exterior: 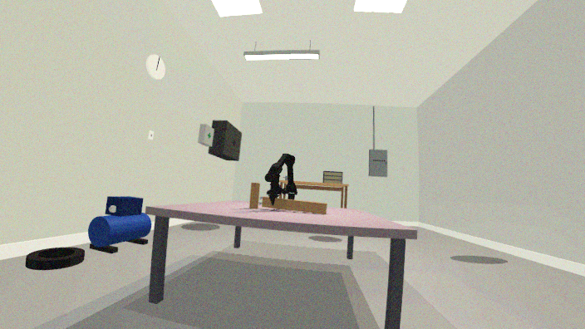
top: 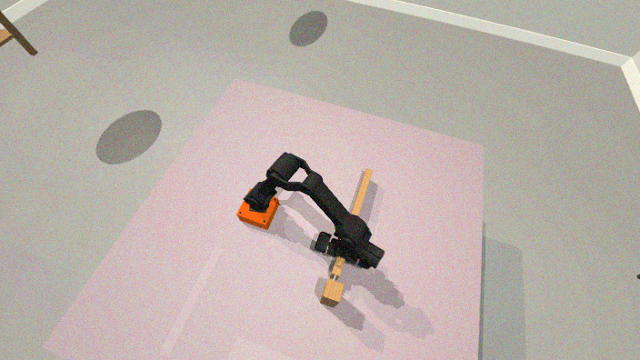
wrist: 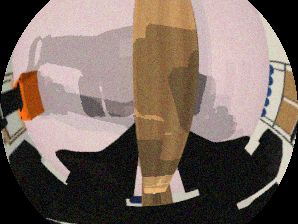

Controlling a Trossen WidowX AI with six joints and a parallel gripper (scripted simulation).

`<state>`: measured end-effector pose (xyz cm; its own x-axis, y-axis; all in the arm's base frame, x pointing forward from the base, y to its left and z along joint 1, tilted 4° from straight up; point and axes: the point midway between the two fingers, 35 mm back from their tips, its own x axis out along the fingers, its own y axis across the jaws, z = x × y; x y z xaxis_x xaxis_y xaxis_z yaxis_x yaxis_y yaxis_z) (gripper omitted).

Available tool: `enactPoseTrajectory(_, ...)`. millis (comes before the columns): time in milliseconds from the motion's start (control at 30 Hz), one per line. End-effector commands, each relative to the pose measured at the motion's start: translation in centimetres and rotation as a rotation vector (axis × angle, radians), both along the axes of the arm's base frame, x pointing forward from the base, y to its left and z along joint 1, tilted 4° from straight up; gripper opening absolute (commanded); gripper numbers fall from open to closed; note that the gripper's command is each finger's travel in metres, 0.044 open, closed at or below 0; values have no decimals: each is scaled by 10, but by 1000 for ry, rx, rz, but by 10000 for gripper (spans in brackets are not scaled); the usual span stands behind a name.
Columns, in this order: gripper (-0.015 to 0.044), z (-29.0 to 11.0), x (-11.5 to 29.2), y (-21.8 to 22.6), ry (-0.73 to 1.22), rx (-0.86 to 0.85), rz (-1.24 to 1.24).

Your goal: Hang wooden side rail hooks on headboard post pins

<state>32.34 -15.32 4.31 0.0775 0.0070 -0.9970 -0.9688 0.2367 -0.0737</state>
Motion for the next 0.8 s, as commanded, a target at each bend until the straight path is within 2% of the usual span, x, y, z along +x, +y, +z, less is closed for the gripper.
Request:
enactPoseTrajectory(0, 0, 6, 2, -2, -14, -5, -3)
enactPoseTrajectory(767, 0, 10, 1, -2, -14, -5, -3)
